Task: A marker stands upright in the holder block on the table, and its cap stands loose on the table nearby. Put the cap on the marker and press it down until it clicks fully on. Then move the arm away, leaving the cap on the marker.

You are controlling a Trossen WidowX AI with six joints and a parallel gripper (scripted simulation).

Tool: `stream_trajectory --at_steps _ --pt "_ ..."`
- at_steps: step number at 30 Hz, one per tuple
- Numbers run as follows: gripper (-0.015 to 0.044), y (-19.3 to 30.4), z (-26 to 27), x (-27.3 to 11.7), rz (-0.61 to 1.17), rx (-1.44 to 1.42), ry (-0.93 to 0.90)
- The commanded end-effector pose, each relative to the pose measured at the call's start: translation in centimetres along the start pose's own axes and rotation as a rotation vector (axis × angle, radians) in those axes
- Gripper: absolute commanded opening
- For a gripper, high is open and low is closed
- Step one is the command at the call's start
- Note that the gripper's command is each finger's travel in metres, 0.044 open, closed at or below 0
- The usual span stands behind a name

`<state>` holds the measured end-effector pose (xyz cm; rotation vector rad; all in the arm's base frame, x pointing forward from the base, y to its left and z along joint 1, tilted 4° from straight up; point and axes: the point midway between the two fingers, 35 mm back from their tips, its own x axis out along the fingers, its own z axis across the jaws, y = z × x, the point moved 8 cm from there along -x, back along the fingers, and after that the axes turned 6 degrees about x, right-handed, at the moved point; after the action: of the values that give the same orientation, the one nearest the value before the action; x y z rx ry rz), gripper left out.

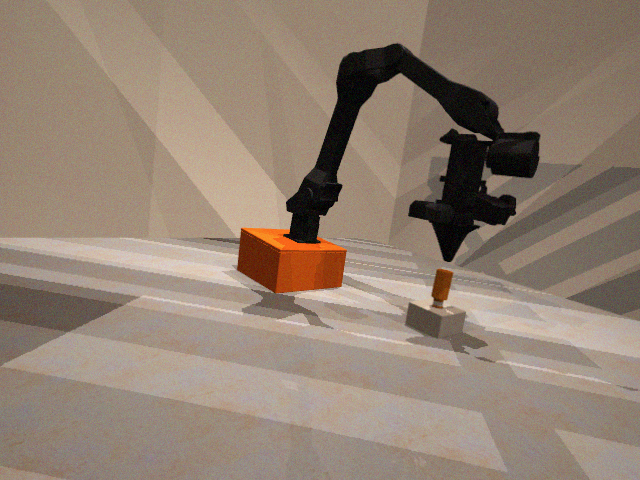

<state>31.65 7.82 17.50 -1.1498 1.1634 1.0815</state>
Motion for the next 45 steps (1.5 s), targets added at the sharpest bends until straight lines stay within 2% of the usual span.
stream_trajectory --at_steps 1,17,24,26,32,37,45 --pt "0.0000 0.1 0.0 0.7 0.004 0.006 0.002" --pt "0.0000 0.0 0.0 2.8 0.004 0.006 0.002" --pt "0.0000 0.0 0.0 2.2 -0.006 0.000 -0.002" --pt "0.0000 -0.2 0.0 1.2 -0.006 0.000 -0.002" --pt "0.0000 -0.1 0.0 -6.5 -0.006 0.000 -0.002" --pt "0.0000 -0.1 0.0 -6.8 -0.006 0.000 -0.002" --pt "0.0210 -0.1 0.0 -6.8 -0.006 0.000 -0.002"
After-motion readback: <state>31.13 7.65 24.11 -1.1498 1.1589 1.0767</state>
